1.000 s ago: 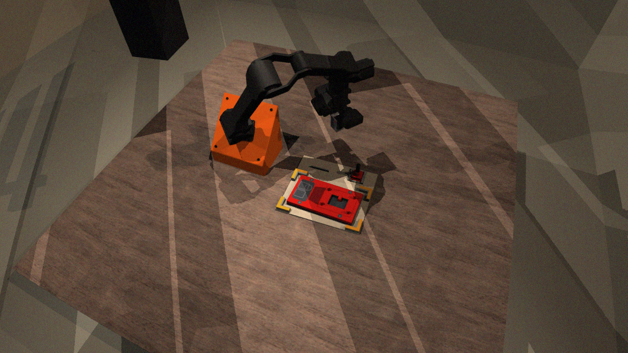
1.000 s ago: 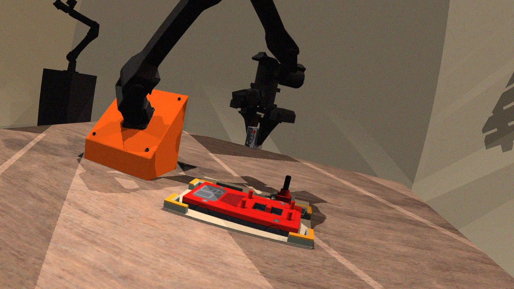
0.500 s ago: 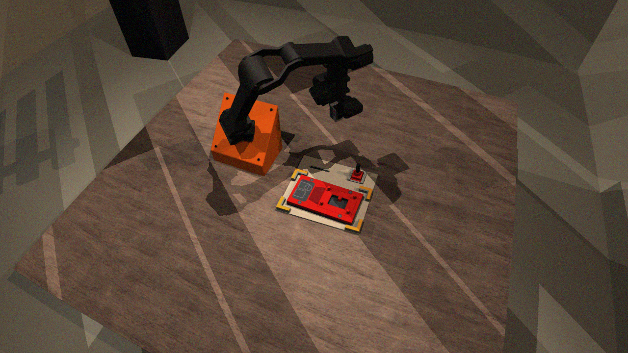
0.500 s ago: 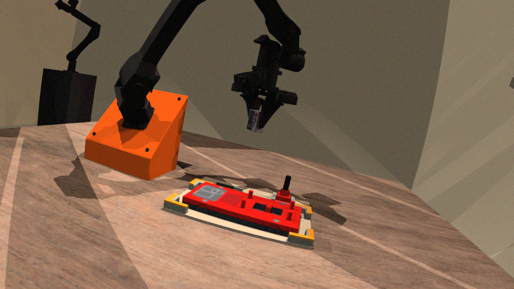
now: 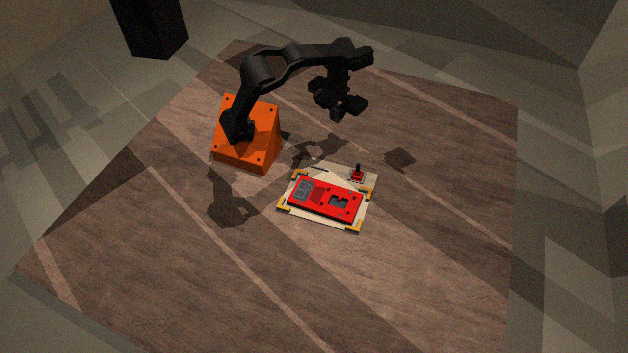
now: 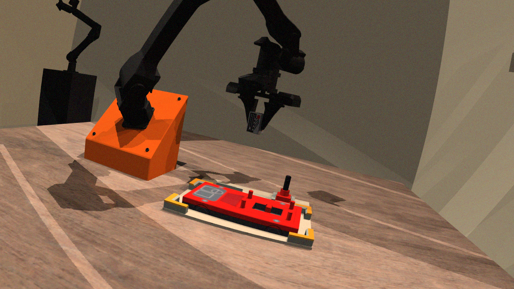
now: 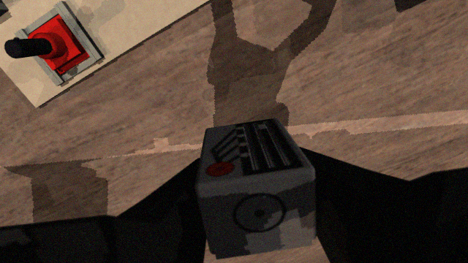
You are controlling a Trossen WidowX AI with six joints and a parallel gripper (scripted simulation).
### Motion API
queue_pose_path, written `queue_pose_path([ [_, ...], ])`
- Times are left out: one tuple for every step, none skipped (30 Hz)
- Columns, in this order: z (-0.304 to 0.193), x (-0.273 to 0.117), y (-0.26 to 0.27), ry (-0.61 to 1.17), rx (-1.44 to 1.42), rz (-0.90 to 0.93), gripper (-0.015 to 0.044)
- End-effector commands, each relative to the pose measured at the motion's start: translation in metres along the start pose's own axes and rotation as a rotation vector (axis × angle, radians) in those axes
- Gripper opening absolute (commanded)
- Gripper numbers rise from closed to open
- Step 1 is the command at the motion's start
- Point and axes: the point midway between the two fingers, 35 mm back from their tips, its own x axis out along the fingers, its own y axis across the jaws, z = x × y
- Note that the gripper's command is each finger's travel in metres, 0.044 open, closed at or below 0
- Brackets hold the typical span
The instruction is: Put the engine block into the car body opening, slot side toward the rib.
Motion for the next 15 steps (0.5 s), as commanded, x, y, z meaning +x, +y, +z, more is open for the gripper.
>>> queue_pose_path([
  [-0.0002, 0.0025, -0.0001, -0.007, -0.132, 0.004, 0.0],
  [-0.0002, 0.0027, -0.0001, -0.008, -0.167, 0.004, 0.0],
  [-0.0003, 0.0029, -0.0001, -0.008, -0.202, 0.004, 0.0],
  [-0.0003, 0.0032, -0.0002, -0.009, -0.237, 0.004, 0.0],
  [-0.0003, 0.0034, -0.0002, -0.01, -0.271, 0.003, 0.0],
  [-0.0003, 0.0036, -0.0002, -0.01, -0.306, 0.003, 0.0],
  [-0.0003, 0.0037, -0.0002, -0.011, -0.341, 0.003, 0.0],
  [-0.0003, 0.0039, -0.0002, -0.011, -0.375, 0.003, 0.0],
  [-0.0003, 0.0041, -0.0002, -0.012, -0.41, 0.003, 0.0],
  [-0.0003, 0.0043, -0.0002, -0.012, -0.444, 0.003, 0.0],
  [-0.0003, 0.0045, -0.0002, -0.013, -0.479, 0.003, 0.0],
  [-0.0003, 0.0047, -0.0002, -0.013, -0.514, 0.002, 0.0],
  [-0.0003, 0.0049, -0.0002, -0.014, -0.548, 0.002, 0.0],
  [-0.0003, 0.005, -0.0002, -0.014, -0.583, 0.002, 0.0],
  [-0.0003, 0.0052, -0.0002, -0.015, -0.617, 0.002, 0.0],
])
